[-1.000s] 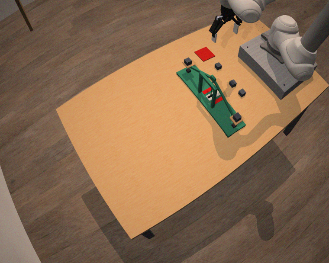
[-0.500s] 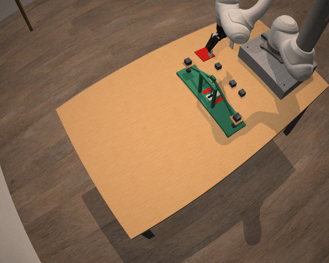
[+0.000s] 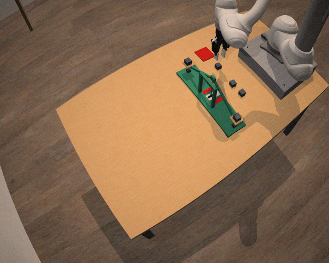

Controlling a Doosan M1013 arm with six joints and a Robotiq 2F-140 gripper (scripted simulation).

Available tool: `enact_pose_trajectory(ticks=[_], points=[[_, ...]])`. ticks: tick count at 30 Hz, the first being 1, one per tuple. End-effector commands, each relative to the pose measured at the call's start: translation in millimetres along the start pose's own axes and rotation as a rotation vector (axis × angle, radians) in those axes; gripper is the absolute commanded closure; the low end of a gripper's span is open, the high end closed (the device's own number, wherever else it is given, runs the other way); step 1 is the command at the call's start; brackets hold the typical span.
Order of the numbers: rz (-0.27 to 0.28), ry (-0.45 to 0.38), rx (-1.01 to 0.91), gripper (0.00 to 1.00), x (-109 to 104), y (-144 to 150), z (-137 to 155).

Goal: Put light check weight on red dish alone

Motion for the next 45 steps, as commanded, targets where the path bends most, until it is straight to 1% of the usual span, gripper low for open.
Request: enact_pose_trajectory(ticks=[1, 29, 45], points=[[-0.003, -0.002, 0.004, 0.65, 4, 1, 0], [-0.003, -0.002, 0.004, 0.65, 4, 1, 0], [-0.003, -0.002, 0.004, 0.65, 16, 1, 0]])
Point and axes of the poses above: the point where the finger pads meet when closed, its own x axis out along the fingers, its own y axis across the jaws, z = x × y, the point moved 9 cm from there along -x, back along the fingers, and after that the axes turned 10 degrees about -x, right-handed, at the moved point
